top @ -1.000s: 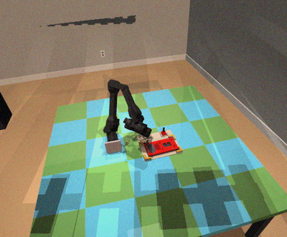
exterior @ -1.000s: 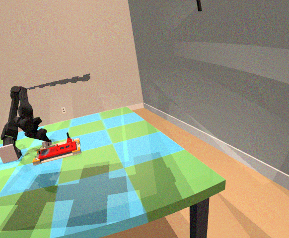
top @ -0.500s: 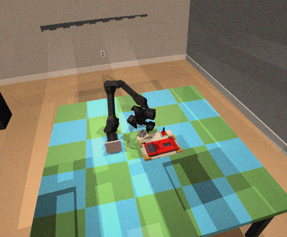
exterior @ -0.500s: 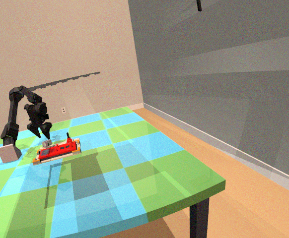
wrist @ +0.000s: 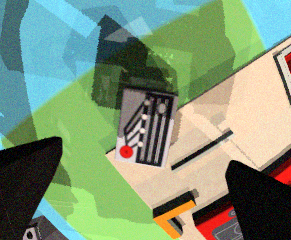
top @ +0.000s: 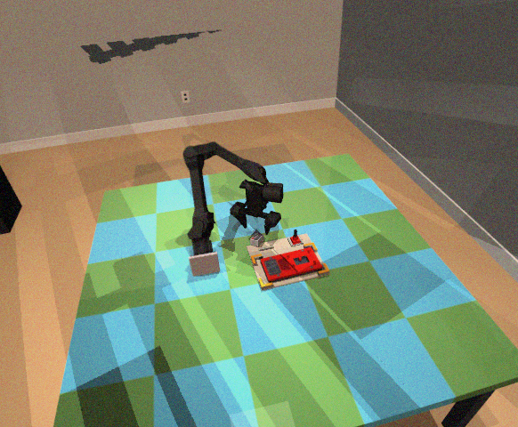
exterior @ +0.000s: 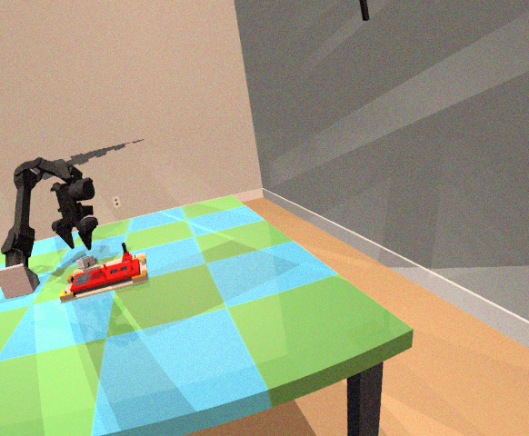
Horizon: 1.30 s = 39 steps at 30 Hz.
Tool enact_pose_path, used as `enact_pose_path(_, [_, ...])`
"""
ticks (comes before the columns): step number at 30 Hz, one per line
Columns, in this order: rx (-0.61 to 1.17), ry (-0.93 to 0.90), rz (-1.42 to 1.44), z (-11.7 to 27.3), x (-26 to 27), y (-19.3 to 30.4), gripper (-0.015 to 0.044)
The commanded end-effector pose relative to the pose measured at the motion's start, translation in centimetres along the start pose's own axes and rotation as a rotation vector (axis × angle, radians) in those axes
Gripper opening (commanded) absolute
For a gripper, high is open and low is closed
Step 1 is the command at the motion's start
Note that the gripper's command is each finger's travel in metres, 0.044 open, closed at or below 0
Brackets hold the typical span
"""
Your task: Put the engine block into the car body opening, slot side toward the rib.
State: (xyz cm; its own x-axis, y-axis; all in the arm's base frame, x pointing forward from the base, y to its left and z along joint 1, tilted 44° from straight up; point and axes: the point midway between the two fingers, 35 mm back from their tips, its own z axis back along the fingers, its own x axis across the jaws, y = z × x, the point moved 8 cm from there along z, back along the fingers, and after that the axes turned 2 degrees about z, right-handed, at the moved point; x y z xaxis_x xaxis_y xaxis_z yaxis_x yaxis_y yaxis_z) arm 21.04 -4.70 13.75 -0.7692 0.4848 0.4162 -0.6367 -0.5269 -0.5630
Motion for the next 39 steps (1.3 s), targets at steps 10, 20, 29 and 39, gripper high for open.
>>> enact_pose_path(10, [0.005, 0.006, -0.001, -2.2, 0.0, -0.3, 0.044])
enact_pose_path(20, [0.005, 0.006, -0.001, -3.8, 0.0, -0.3, 0.044])
enact_pose_path(29, [0.003, 0.005, -0.001, -5.0, 0.1, -0.3, 0.044])
enact_pose_path(39, [0.003, 0.005, -0.001, -5.0, 0.1, -0.3, 0.0177])
